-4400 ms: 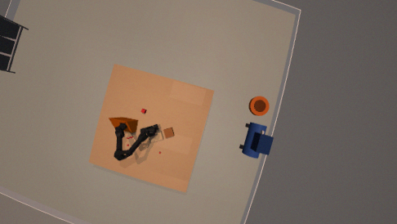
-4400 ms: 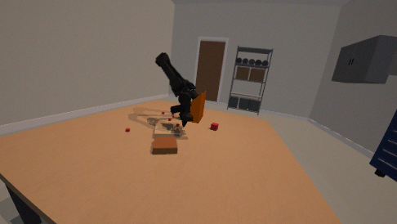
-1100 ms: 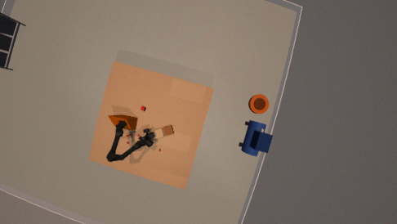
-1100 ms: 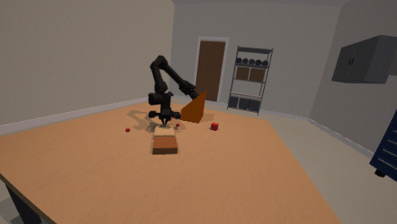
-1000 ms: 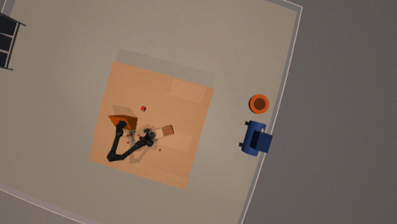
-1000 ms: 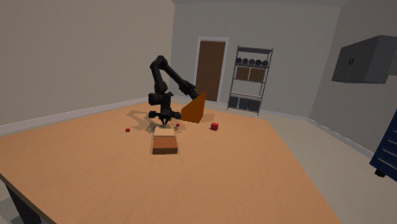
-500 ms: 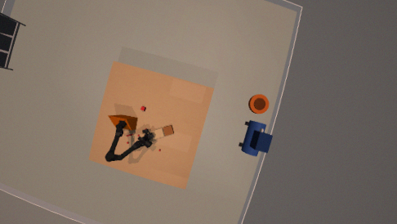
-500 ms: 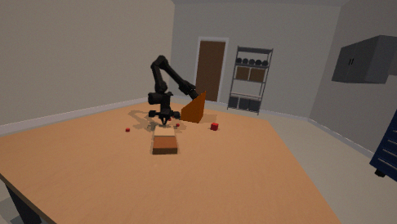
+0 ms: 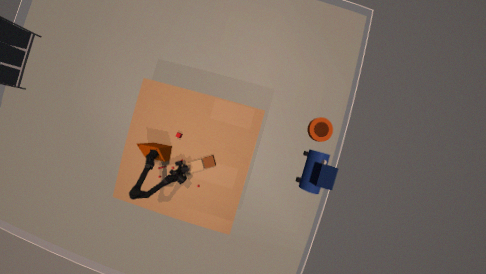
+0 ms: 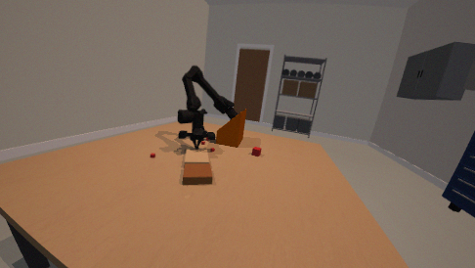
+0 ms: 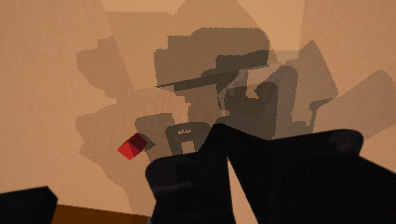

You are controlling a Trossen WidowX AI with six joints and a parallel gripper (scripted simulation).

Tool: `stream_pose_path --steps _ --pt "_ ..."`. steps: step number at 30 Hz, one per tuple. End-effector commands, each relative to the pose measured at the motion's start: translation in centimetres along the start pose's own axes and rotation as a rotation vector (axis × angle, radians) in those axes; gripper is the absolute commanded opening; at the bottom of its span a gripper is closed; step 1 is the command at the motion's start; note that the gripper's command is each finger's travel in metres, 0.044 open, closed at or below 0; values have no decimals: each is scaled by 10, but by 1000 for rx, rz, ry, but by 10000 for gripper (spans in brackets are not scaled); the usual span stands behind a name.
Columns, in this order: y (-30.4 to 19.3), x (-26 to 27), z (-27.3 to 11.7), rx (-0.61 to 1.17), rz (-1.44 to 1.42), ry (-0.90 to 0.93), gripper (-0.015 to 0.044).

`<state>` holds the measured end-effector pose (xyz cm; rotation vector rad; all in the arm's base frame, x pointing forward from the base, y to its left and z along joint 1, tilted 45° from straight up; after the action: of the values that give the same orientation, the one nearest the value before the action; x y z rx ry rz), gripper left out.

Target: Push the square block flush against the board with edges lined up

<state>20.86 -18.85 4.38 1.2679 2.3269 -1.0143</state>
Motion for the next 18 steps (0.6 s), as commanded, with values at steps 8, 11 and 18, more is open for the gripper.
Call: stream_pose_path --steps 8,11,18 --pt "-3 1 -56 -5 -3 -1 0" --pt "-3 1 -56 -5 -3 -1 0" --pt "25 1 -56 -6 -5 -1 0"
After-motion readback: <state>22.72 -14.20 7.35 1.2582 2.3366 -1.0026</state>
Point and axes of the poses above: the point midway between the two fingers, 35 mm back from their tips, its own z axis out along the fingers, its own x axis across the jaws, y = z × x, the point moved 5 cm from there along -z, back along the fingers, and after that the axes turned 14 degrees about -z, right-handed, at the moved point
